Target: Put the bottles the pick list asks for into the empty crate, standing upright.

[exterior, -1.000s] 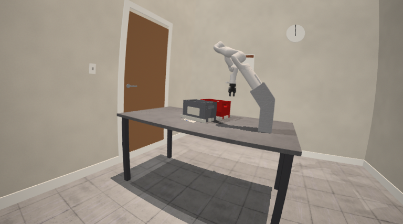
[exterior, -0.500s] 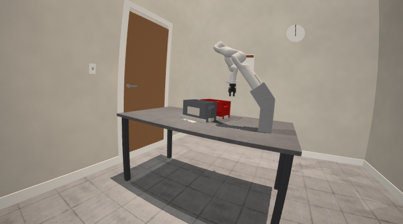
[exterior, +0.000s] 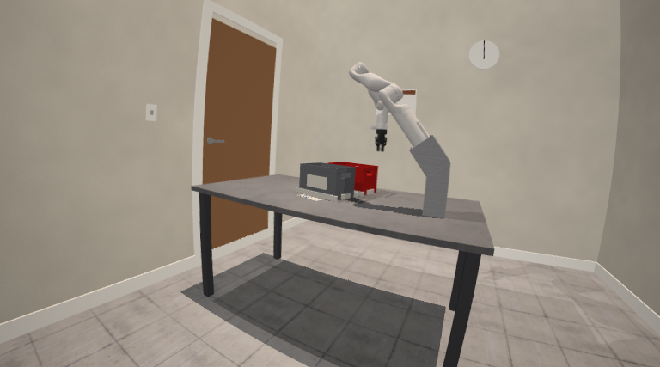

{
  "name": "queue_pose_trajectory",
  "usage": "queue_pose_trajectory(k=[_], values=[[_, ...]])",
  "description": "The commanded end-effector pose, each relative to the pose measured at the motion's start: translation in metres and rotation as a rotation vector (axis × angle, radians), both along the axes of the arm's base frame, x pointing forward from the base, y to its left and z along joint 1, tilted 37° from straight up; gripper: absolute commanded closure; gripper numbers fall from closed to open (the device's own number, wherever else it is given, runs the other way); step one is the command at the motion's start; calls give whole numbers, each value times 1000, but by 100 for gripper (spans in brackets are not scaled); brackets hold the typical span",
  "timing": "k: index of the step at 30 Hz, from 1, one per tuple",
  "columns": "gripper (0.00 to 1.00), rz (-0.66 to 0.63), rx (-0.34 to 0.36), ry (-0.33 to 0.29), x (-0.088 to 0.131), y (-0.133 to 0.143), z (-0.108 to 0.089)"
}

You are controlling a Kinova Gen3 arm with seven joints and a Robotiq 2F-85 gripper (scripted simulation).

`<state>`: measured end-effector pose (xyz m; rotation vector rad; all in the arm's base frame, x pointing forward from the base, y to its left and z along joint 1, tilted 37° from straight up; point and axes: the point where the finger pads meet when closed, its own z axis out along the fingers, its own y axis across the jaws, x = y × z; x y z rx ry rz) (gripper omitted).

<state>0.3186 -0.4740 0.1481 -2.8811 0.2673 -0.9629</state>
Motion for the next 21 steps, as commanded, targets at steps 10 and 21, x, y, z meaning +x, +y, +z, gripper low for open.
queue_pose_trajectory(k=[10,21], values=[[33,-1,-2,-1,-32,-2,42],[33,-1,-2,-1,-59,-4,78]])
